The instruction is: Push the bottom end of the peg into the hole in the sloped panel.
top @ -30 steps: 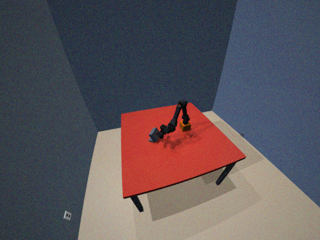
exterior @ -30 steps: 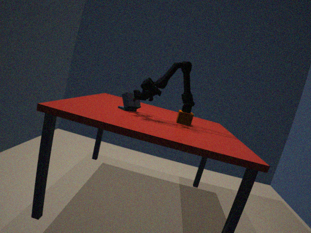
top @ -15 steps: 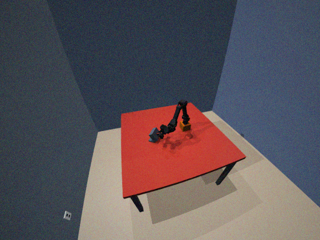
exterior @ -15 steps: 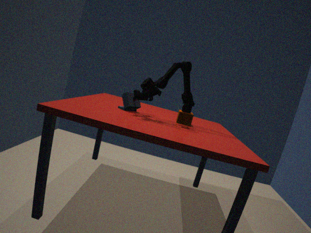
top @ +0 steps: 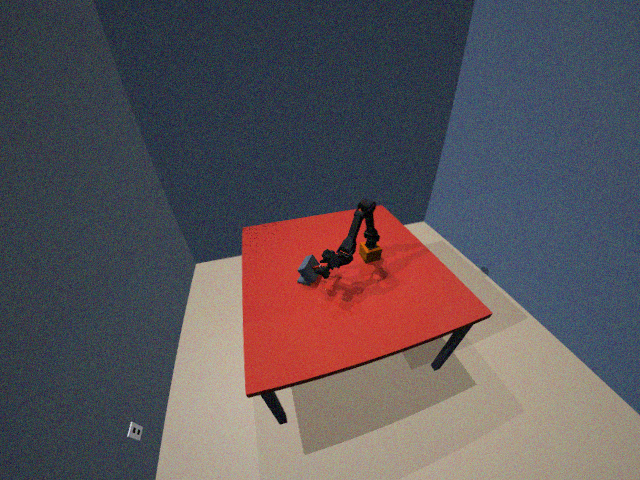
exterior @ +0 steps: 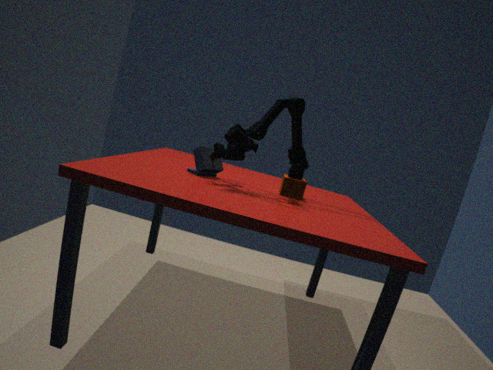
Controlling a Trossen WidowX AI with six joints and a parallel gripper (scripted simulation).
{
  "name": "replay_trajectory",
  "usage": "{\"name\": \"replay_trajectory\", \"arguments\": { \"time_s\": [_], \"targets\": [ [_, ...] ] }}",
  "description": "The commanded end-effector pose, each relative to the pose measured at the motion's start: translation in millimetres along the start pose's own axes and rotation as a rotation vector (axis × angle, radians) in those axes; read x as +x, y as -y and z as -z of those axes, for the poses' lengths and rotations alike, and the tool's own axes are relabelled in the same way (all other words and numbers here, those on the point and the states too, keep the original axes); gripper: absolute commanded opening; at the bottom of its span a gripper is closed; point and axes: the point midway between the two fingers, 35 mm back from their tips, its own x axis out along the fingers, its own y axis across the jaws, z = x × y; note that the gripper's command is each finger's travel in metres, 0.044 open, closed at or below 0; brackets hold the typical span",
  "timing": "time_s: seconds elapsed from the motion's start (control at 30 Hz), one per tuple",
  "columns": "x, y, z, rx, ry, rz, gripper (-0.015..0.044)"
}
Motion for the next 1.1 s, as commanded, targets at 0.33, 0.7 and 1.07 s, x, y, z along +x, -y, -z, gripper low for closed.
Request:
{"name": "replay_trajectory", "arguments": {
  "time_s": [0.33,0.7,1.07],
  "targets": [
    [-24,-4,-1,0.011,-0.002,-0.002,0.0440],
    [-41,-5,2,0.008,-0.006,0.000,0.0440],
    [-59,-5,5,0.003,-0.006,0.001,0.0440]
  ]
}}
